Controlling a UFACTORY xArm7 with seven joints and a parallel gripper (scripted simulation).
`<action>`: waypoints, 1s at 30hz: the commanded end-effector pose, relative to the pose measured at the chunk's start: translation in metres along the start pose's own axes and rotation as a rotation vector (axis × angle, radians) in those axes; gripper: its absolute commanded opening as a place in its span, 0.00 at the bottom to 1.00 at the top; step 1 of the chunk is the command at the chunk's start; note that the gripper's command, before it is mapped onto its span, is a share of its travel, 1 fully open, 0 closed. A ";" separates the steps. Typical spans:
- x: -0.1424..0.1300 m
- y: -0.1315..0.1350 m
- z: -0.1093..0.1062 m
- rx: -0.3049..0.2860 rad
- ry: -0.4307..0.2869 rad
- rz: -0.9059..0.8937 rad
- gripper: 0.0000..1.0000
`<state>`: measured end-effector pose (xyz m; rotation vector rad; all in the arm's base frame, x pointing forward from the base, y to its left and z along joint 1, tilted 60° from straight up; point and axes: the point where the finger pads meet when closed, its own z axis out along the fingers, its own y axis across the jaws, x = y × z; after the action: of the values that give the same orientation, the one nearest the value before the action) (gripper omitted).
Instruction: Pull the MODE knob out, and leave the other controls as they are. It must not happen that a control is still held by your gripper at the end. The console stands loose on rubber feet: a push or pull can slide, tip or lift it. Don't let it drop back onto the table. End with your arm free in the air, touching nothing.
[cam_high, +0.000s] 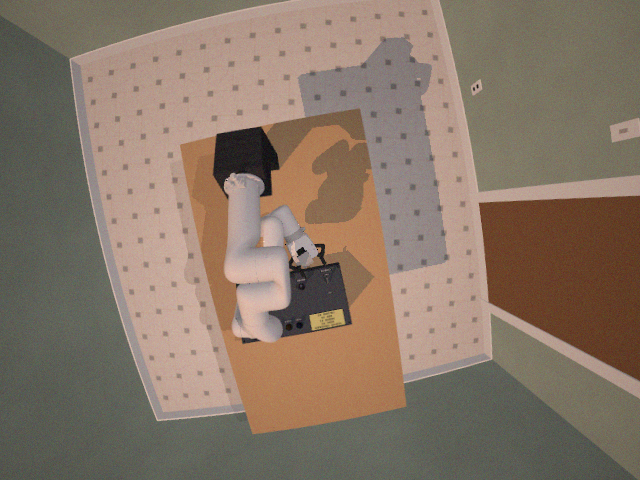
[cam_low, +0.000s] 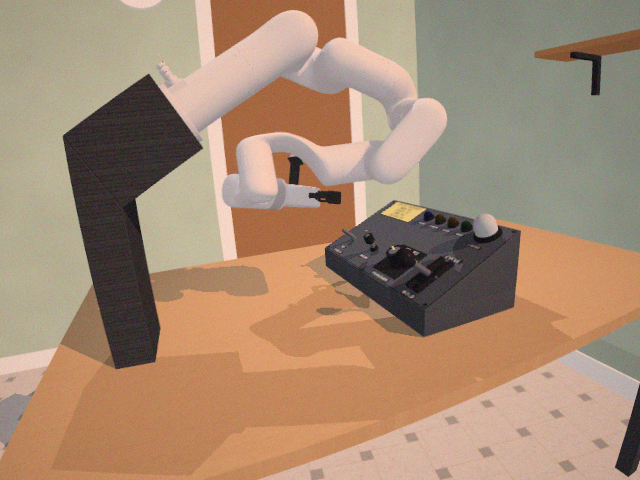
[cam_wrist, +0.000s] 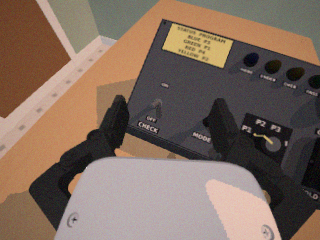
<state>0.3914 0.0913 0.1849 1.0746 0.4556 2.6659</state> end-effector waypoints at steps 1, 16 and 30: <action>-0.001 0.001 -0.001 -0.009 -0.014 0.009 1.00; -0.014 0.017 -0.012 -0.105 -0.106 0.062 1.00; -0.022 0.025 -0.020 -0.162 -0.158 0.090 1.00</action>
<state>0.3910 0.0571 0.1672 1.2635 0.1661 2.6143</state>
